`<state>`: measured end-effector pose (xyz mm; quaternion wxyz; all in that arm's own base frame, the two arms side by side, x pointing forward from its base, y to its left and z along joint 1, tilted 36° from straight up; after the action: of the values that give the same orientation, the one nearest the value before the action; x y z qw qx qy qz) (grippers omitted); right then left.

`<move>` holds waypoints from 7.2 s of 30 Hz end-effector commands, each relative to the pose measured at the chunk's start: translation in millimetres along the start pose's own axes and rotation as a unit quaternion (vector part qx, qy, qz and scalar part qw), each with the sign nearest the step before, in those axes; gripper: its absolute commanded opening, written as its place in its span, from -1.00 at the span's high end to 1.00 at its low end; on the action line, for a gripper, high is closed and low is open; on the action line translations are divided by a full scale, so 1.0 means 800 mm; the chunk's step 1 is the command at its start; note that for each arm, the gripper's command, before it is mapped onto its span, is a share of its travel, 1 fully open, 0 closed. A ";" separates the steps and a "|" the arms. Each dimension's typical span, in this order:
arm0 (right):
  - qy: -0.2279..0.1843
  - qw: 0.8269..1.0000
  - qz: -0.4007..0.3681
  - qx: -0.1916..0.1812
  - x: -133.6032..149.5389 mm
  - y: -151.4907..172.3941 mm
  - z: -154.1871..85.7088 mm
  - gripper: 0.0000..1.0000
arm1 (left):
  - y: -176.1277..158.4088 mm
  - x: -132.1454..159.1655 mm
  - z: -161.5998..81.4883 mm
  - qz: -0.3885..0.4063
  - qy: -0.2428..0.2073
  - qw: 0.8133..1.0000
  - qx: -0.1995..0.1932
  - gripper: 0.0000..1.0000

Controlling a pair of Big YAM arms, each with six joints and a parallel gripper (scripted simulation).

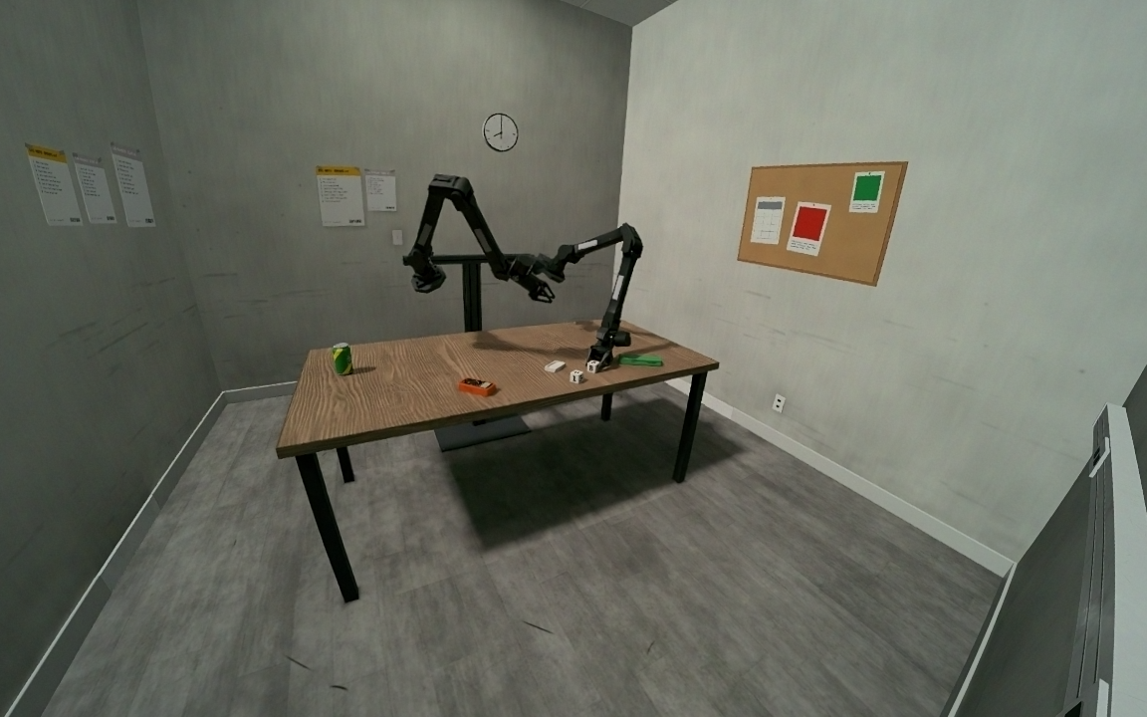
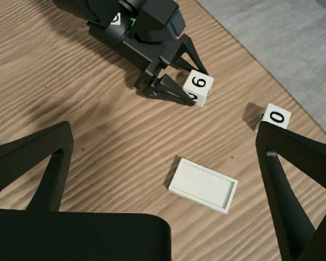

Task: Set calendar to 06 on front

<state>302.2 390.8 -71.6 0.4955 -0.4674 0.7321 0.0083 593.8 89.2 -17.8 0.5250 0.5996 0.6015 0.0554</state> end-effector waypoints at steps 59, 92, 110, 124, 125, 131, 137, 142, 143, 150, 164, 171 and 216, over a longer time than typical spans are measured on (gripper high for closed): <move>-0.008 1.000 0.008 0.008 -0.013 -0.009 0.006 -1.00 | 0.014 -0.017 -0.005 -0.011 0.002 1.000 0.001 0.30; -0.008 1.000 0.008 0.008 -0.013 -0.009 0.006 -1.00 | 0.032 -0.100 0.086 -0.042 0.657 0.742 0.126 0.30; -0.008 1.000 0.008 0.008 -0.013 -0.009 0.006 -1.00 | 0.034 -0.104 0.083 -0.002 0.693 0.710 0.126 0.30; -0.008 1.000 0.008 0.008 -0.013 -0.009 0.006 -1.00 | 0.034 -0.079 0.079 -0.003 0.698 0.703 0.140 0.30; -0.008 1.000 0.008 0.008 -0.013 -0.009 0.006 -1.00 | 0.034 -0.079 0.079 -0.003 0.698 0.703 0.140 0.30; -0.008 1.000 0.008 0.008 -0.013 -0.009 0.006 -1.00 | 0.031 -0.077 0.081 -0.003 0.697 0.703 0.139 0.30; -0.008 1.000 0.008 0.008 -0.013 -0.009 0.006 -1.00 | 0.034 -0.079 0.079 -0.003 0.697 0.704 0.137 0.30; -0.008 1.000 0.008 0.008 -0.013 -0.009 0.006 -1.00 | 0.025 -0.072 0.084 -0.003 0.697 0.704 0.138 0.30; -0.008 1.000 0.008 0.008 -0.013 -0.009 0.006 -1.00 | 0.024 -0.072 0.084 -0.003 0.698 0.703 0.140 0.30; -0.008 1.000 0.008 0.008 -0.013 -0.009 0.006 -1.00 | 0.020 -0.069 0.087 -0.003 0.697 0.704 0.138 0.30; -0.008 1.000 0.008 0.008 -0.013 -0.009 0.006 -1.00 | 0.027 -0.086 0.090 0.001 0.693 0.709 0.132 0.30; -0.008 1.000 0.008 0.008 -0.013 -0.009 0.006 -1.00 | 0.032 -0.090 0.088 -0.001 0.692 0.710 0.127 0.30; -0.008 1.000 0.008 0.008 -0.013 -0.009 0.006 -1.00 | 0.037 -0.156 0.094 -0.002 0.697 0.703 0.140 -1.00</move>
<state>302.2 390.8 -71.6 0.4955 -0.4674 0.7321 0.0083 625.2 -56.0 48.3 -0.1202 0.4567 0.7969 0.3767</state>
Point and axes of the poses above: on each arm, the point where the finger pads meet when closed, its own z axis out along the fingers, its own y axis across the jaws, x = y × z, the point moved 7 cm from there along -z, back along the fingers, and after that the axes turned 11 degrees about z, right-handed, at the moved point
